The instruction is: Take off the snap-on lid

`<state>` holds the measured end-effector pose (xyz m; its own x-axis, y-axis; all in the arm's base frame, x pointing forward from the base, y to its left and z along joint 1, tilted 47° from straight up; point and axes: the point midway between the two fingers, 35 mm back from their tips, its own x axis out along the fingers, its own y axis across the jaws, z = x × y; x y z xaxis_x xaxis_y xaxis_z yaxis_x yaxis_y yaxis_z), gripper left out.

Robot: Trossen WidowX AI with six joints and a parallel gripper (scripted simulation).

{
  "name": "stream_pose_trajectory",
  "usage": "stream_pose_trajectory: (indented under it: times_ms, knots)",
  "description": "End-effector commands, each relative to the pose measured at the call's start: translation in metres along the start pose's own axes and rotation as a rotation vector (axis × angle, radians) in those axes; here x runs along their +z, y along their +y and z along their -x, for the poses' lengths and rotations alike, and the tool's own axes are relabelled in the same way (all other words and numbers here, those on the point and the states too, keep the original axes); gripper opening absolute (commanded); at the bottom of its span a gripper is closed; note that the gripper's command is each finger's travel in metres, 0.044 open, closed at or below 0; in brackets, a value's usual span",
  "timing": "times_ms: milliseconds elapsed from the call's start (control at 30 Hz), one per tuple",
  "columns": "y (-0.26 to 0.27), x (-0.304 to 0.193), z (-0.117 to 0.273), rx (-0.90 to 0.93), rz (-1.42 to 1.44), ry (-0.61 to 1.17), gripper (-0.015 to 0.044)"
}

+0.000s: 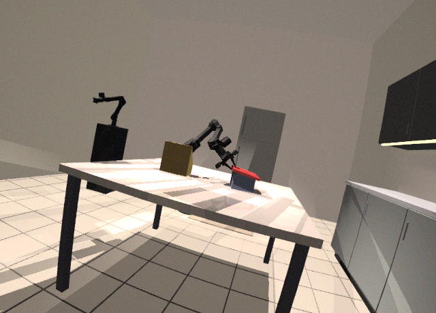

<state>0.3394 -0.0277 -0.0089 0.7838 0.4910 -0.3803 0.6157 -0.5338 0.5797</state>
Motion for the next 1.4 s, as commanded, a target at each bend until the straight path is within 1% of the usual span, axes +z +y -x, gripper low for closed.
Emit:
stream_pose_trajectory:
  times_ms: [0,1367]
  knots:
    - [0.008,-0.001,0.002,0.006,0.007,0.004,0.0000]
    - [0.062,-0.001,0.021,0.006,0.009,0.004,0.0000]
